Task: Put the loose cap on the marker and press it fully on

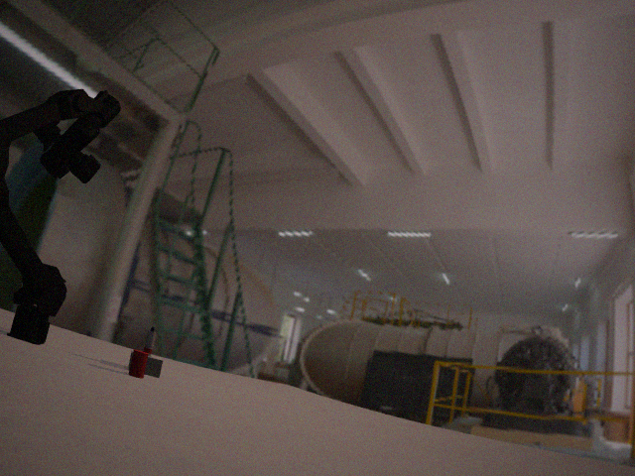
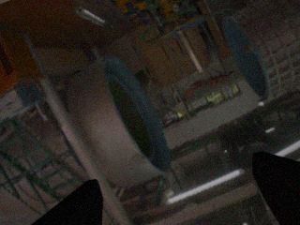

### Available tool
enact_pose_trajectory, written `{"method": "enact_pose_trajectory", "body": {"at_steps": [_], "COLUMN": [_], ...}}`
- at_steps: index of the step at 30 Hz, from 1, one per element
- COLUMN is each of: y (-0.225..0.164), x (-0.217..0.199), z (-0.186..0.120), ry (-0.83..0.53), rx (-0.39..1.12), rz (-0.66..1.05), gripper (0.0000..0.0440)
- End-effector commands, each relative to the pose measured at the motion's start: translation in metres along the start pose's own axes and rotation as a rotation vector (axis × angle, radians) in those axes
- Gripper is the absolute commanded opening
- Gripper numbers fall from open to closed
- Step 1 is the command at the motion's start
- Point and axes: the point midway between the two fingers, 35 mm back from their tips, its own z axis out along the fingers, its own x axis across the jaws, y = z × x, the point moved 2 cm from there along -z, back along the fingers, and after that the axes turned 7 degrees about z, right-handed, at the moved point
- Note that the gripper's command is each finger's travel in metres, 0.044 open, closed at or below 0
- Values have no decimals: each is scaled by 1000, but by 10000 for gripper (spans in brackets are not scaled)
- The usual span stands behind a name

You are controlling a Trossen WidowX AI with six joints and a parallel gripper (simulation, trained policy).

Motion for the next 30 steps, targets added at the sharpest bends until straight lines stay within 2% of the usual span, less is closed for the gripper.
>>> {"method": "enact_pose_trajectory", "body": {"at_steps": [1, 30], "y": [2, 10], "x": [12, 79], "z": [5, 19], "ry": [35, 243], "rx": [-17, -79], "rz": [55, 391], "gripper": [315, 318]}}
